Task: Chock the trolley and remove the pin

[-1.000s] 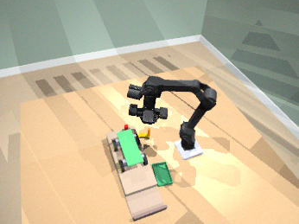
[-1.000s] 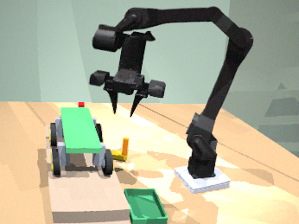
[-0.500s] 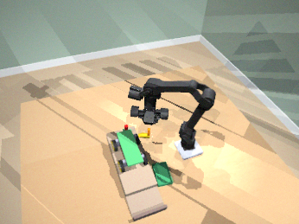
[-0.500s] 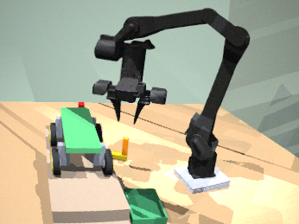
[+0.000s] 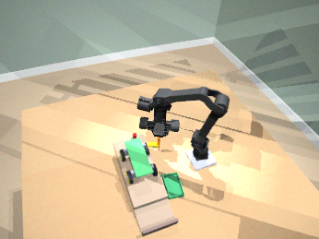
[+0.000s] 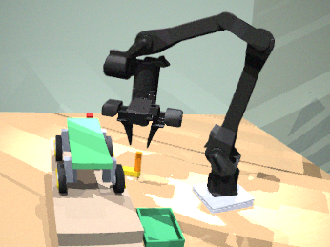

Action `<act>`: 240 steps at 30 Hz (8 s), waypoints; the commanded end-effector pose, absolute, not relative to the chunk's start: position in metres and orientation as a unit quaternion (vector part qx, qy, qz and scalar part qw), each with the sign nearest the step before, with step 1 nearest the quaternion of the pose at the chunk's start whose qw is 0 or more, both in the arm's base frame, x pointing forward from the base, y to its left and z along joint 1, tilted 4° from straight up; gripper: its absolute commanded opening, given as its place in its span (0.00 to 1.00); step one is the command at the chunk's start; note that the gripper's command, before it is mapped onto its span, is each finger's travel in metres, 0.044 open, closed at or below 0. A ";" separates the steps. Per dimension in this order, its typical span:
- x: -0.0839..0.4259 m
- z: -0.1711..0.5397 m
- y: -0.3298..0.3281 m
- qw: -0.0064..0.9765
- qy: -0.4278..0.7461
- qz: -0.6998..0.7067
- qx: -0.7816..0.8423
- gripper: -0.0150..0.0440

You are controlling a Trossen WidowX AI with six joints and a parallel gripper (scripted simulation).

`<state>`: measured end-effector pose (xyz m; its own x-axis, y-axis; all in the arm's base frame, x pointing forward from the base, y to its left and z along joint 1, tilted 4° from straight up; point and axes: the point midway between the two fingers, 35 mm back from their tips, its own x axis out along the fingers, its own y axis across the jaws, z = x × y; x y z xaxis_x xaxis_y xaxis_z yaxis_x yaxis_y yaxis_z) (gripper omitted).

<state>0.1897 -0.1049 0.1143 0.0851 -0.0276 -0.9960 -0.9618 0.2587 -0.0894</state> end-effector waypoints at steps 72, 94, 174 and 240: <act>0.185 0.104 -0.103 0.578 0.542 0.408 -0.453 0.25; 0.179 0.165 -0.102 0.578 0.542 0.408 -0.453 0.25; 0.188 0.205 -0.045 0.730 0.677 0.056 -0.071 0.25; 0.190 0.188 0.171 0.731 0.677 0.062 -0.064 0.25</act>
